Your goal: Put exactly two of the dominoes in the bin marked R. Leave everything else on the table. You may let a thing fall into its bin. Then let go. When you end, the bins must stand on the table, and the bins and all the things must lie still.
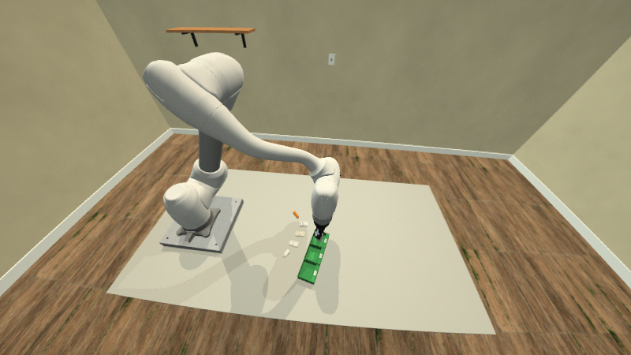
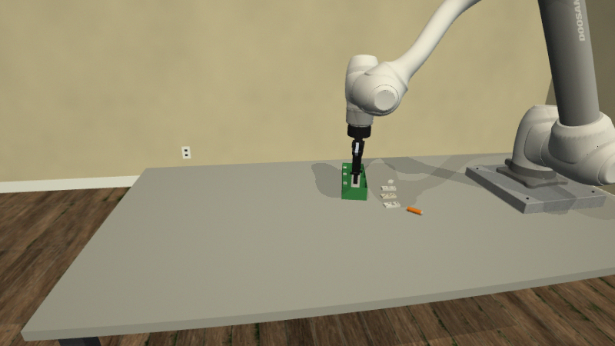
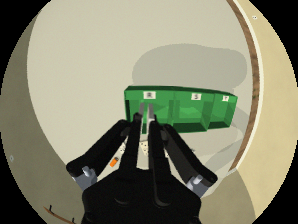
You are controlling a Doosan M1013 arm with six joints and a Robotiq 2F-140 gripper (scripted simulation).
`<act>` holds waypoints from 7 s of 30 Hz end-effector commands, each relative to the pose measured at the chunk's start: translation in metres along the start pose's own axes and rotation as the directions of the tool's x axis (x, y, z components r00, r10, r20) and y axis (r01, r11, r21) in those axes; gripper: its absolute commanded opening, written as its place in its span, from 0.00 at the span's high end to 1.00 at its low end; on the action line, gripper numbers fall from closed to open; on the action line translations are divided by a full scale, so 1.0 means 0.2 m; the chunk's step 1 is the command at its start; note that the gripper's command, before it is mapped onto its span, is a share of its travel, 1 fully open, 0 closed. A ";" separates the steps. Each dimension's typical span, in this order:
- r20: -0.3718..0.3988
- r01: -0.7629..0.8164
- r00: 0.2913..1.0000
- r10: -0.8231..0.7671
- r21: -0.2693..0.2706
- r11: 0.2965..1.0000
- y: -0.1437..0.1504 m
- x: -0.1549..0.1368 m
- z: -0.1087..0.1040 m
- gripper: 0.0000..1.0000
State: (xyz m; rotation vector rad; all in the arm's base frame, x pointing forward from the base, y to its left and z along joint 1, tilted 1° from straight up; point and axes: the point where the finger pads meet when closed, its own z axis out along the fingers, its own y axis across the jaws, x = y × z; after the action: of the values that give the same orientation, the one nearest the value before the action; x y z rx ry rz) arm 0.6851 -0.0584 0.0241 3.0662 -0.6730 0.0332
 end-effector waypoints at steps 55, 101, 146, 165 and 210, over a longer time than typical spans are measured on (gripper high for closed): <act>0.000 0.000 1.000 0.000 0.000 1.000 0.00 0.00 -0.27 0.95; 0.000 0.387 0.922 -0.387 0.000 0.922 0.08 -0.55 -0.29 0.75; 0.000 0.387 0.922 -0.387 0.000 0.922 0.08 -0.57 -0.06 0.75; 0.000 0.387 0.922 -0.387 0.000 0.922 0.08 -0.57 0.08 0.75; 0.000 0.387 0.922 -0.387 0.000 0.922 0.08 -0.57 0.01 0.87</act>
State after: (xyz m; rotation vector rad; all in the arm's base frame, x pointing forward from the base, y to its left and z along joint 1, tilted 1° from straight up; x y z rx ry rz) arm 0.5745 -0.0248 0.0139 3.1346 -0.0552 0.0321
